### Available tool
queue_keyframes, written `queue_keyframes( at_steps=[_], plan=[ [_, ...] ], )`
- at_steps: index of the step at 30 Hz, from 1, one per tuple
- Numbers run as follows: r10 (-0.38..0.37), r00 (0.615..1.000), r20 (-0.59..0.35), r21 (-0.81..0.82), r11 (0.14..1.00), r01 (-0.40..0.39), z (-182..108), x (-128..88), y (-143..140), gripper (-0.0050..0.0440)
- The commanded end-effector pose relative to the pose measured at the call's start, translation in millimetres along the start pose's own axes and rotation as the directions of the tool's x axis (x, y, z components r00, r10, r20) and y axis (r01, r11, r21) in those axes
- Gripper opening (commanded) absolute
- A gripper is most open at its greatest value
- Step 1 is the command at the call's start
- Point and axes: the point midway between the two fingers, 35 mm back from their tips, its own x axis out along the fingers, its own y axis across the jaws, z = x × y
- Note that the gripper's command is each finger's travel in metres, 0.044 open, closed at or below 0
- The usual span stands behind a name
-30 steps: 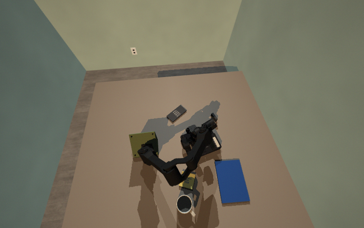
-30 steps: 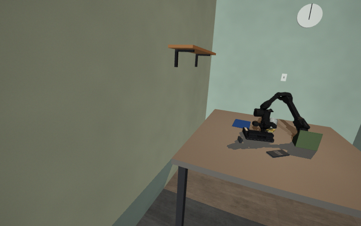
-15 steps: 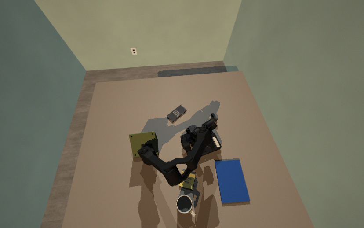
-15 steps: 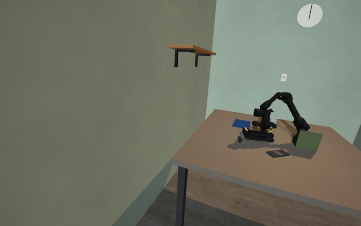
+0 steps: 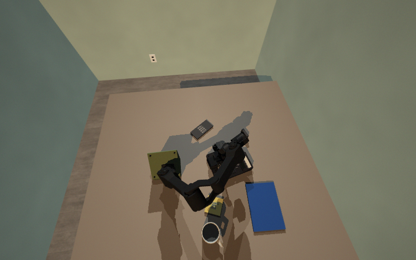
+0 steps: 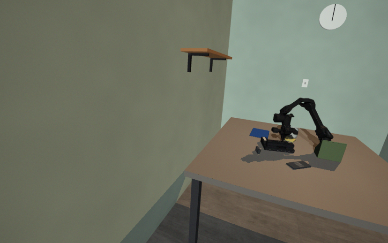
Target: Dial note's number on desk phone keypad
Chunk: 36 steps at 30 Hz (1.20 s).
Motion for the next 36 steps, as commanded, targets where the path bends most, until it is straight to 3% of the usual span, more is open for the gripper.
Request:
queue_keyframes(
  at_steps=[1, 26, 36],
  plan=[
    [-0.005, 1.000, 0.003, 0.015, 1.000, 0.005, -28.6, -1.9, -11.8, -0.0050],
    [-0.005, 1.000, 0.003, 0.015, 1.000, 0.005, -31.4, 24.9, -12.9, -0.0050],
    [-0.005, 1.000, 0.003, 0.015, 1.000, 0.005, -31.4, 25.9, -12.9, -0.0050]
  ],
)
